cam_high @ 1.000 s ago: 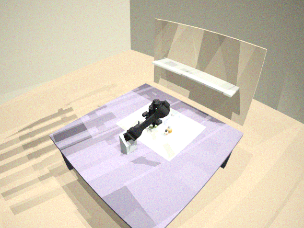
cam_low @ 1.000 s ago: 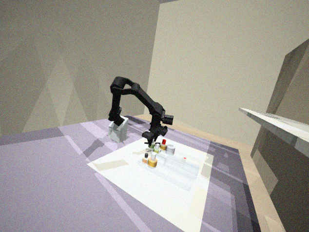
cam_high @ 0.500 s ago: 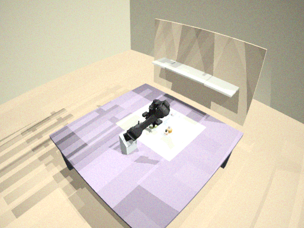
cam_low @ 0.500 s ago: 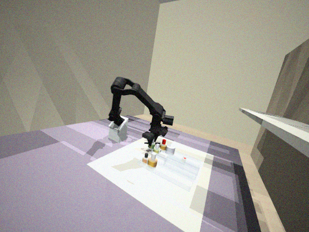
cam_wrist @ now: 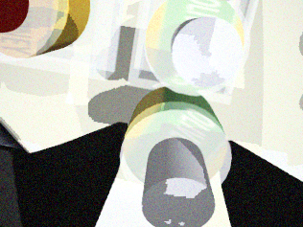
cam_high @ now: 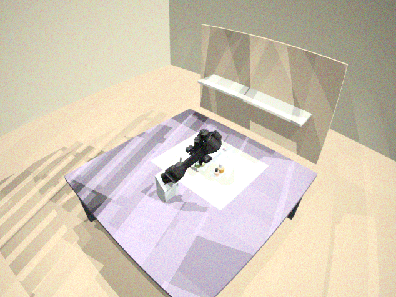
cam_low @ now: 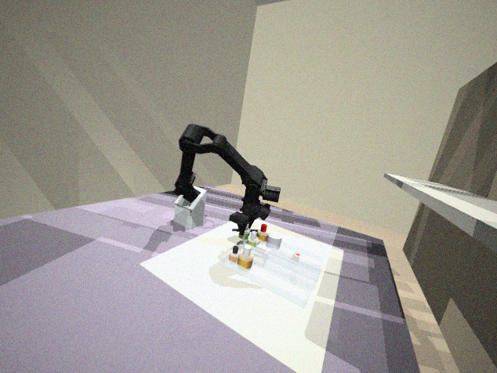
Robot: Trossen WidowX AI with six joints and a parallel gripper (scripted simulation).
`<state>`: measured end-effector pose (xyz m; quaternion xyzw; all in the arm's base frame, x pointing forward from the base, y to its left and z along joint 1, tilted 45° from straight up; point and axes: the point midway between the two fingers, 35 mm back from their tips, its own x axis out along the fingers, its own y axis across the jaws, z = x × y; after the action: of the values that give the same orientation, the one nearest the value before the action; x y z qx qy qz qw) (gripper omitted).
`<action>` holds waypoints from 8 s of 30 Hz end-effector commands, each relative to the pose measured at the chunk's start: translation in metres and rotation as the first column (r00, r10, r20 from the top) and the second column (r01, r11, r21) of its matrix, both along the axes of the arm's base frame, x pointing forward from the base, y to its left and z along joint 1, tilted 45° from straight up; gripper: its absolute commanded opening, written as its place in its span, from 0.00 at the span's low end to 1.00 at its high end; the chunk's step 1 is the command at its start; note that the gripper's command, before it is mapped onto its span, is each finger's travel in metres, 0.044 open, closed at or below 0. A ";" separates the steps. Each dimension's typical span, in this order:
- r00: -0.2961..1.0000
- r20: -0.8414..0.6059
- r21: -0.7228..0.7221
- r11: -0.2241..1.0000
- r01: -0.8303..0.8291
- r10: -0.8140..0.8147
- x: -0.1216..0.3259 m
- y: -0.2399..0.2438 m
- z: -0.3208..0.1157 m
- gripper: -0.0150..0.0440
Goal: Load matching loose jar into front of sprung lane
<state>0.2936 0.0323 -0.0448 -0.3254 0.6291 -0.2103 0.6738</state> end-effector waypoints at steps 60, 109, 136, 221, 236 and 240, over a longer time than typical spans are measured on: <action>1.000 0.029 0.005 1.000 -0.005 0.004 0.030 0.007 0.005 0.25; 1.000 0.030 0.005 1.000 -0.004 0.004 0.045 0.011 0.009 0.25; 1.000 0.030 0.005 1.000 -0.004 0.004 0.048 0.011 0.008 0.25; 1.000 0.030 0.005 1.000 -0.004 0.004 0.054 0.008 0.004 0.25; 1.000 0.030 0.005 1.000 -0.005 0.004 0.055 0.004 0.000 0.25; 1.000 0.030 0.004 1.000 -0.005 0.004 0.055 0.003 -0.001 0.25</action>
<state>0.3414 0.0360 -0.0469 -0.3228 0.6288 -0.2078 0.6762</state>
